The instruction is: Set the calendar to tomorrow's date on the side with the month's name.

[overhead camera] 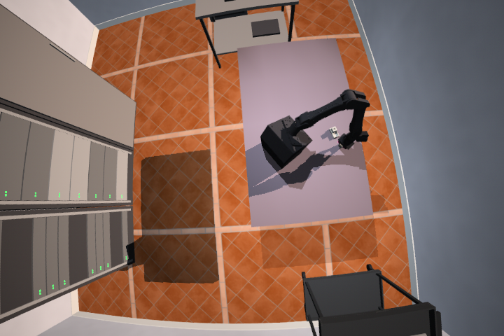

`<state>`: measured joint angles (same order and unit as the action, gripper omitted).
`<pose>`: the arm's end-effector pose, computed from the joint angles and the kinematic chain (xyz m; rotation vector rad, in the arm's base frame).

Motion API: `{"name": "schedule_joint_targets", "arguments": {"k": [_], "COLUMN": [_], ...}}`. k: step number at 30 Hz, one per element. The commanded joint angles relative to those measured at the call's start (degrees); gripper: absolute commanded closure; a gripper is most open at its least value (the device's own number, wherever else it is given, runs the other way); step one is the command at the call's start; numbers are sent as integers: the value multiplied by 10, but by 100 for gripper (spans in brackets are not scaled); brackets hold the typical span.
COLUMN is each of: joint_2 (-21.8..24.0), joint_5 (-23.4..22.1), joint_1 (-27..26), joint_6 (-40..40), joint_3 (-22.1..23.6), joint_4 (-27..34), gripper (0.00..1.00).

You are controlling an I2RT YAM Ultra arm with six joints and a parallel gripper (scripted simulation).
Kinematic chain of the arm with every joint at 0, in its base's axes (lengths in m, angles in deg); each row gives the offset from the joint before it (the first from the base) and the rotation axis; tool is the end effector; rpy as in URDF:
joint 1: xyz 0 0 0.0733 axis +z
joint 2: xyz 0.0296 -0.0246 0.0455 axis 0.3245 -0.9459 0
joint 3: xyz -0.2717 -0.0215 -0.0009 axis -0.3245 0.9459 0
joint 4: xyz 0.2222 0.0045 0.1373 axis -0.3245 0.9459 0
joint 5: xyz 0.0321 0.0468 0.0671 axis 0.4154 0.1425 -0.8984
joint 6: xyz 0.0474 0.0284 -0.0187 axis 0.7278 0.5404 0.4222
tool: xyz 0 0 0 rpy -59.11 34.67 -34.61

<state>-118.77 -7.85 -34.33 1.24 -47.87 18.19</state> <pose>0.3849 -0.0875 0.0985 -0.7116 2.4314 0.1751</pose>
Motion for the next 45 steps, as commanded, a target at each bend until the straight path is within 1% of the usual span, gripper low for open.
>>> {"name": "schedule_joint_targets", "arguments": {"k": [1, 5, 30, 45], "joint_2": [-9, -9, -9, -11], "joint_5": [-2, -3, -3, -5], "joint_1": [-10, -11, -11, -13], "joint_6": [2, 1, 1, -1], "joint_3": [14, 6, 5, -10], "joint_4": [-3, -5, -2, 3], "gripper": [73, 73, 73, 73]}}
